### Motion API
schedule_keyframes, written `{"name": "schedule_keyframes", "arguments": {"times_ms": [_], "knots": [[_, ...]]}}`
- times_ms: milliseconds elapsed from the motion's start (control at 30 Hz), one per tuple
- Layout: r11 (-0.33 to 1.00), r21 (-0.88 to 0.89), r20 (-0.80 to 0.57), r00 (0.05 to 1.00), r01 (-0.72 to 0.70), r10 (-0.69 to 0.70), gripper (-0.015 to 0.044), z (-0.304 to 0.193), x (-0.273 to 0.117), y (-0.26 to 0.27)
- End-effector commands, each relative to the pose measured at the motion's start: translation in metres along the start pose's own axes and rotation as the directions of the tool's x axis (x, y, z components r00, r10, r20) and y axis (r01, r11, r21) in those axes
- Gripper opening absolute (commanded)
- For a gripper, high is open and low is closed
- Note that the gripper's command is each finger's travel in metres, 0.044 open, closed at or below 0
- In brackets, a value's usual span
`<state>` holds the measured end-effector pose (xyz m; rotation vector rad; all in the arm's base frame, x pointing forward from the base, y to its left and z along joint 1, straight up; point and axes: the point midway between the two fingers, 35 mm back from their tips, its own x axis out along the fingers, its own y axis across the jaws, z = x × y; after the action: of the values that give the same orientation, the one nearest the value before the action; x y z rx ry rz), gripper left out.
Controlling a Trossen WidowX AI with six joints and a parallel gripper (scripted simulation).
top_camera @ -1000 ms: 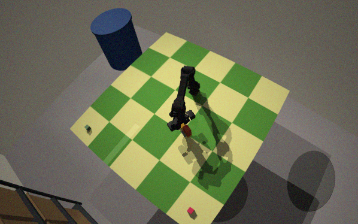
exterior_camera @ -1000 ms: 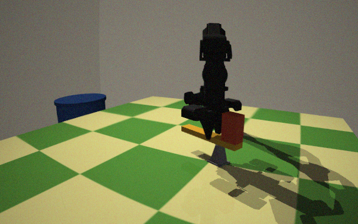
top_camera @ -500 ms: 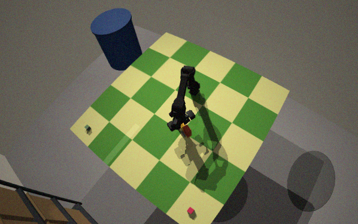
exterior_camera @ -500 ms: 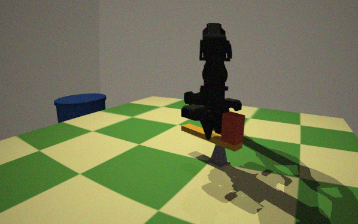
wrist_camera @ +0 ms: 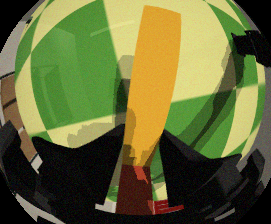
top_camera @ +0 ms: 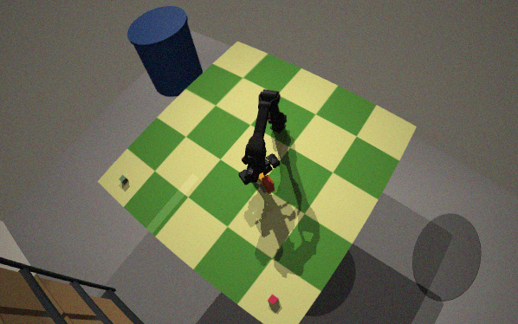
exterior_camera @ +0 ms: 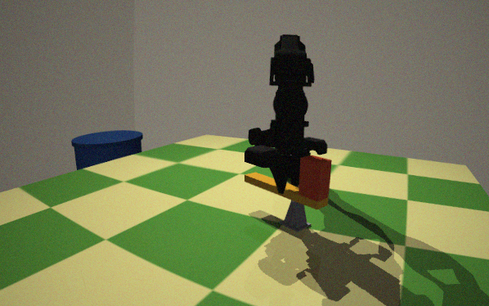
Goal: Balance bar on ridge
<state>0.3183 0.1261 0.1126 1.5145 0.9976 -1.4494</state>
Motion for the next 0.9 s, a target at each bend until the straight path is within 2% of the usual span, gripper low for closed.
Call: {"name": "schedule_keyframes", "arguments": {"times_ms": [0,833,867], "knots": [[1.0,0.0,0.0,1.0,0.0,0.0,0.0171,0.0,0.0,0.0],[1.0,0.0,0.0,1.0,0.0,0.0,0.0185,0.0,0.0,0.0],[1.0,0.0,0.0,1.0,0.0,0.0,0.0211,0.0,0.0,0.0]]}}
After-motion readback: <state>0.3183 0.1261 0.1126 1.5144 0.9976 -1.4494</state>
